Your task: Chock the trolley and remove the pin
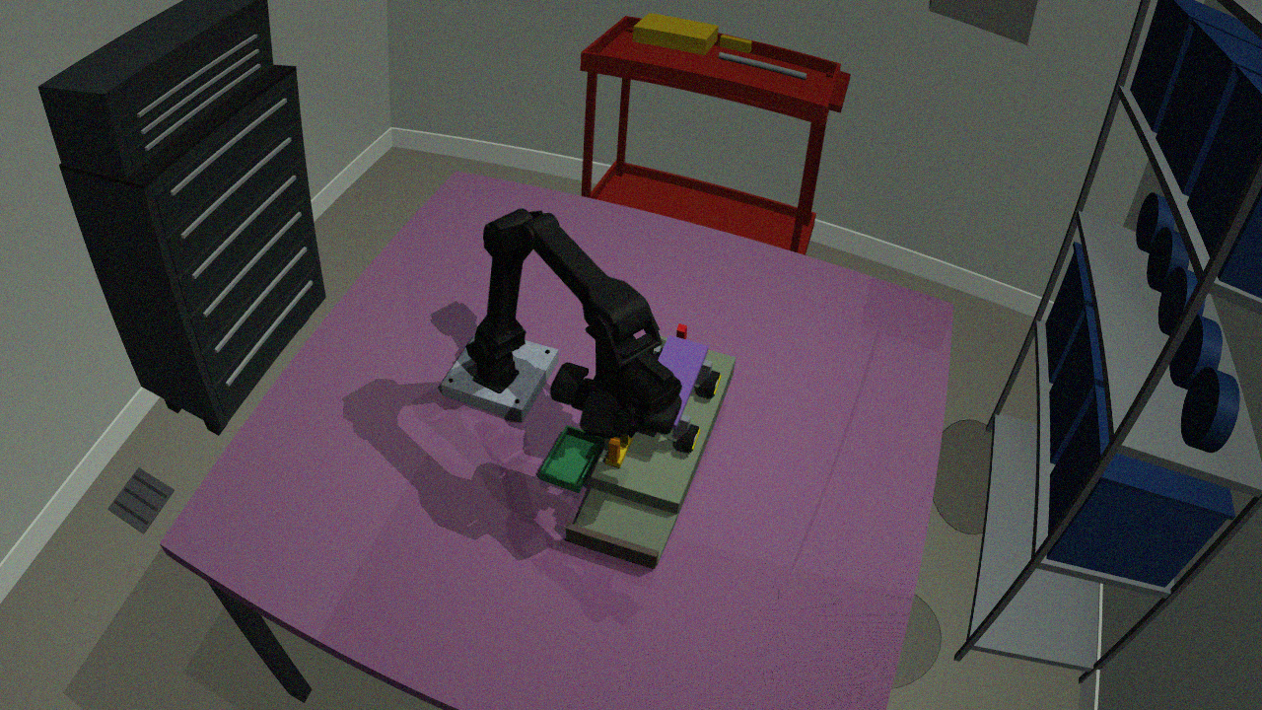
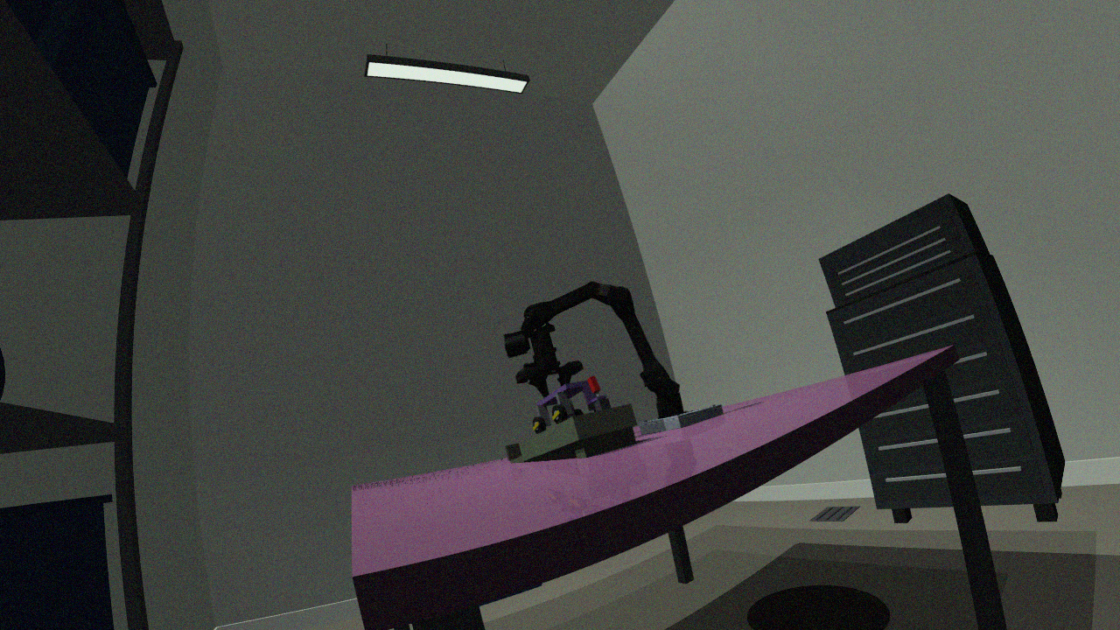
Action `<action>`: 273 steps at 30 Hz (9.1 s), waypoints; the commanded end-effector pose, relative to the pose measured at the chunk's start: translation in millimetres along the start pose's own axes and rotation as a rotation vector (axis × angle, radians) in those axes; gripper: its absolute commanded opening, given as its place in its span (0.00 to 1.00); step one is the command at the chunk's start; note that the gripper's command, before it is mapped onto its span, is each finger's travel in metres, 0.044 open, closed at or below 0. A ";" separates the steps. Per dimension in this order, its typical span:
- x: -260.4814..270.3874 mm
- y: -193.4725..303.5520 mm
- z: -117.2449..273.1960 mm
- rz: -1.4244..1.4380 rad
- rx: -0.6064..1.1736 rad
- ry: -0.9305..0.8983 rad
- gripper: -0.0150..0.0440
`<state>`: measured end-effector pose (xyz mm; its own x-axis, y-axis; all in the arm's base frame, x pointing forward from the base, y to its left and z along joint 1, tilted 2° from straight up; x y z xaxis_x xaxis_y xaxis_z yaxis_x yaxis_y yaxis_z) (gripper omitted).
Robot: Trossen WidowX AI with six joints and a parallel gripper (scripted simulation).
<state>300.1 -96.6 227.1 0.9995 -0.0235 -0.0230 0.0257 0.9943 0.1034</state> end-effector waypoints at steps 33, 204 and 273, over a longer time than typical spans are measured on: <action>-12.3 215.7 24.2 0.003 0.202 0.036 0.58; -20.4 251.3 3.1 0.003 0.205 0.037 0.25; -71.8 123.4 -3.4 0.001 0.193 0.041 0.25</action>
<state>230.7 37.5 240.6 0.9981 -0.0170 -0.0586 0.0335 0.9552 0.2941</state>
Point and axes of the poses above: the point midway between the two fingers, 35 mm back from their tips, its own z axis back along the fingers, its own x axis across the jaws, y = z × x, the point moved 8 cm from there along z, back along the fingers, and after that the axes turned 11 degrees about -z, right-handed, at the moved point
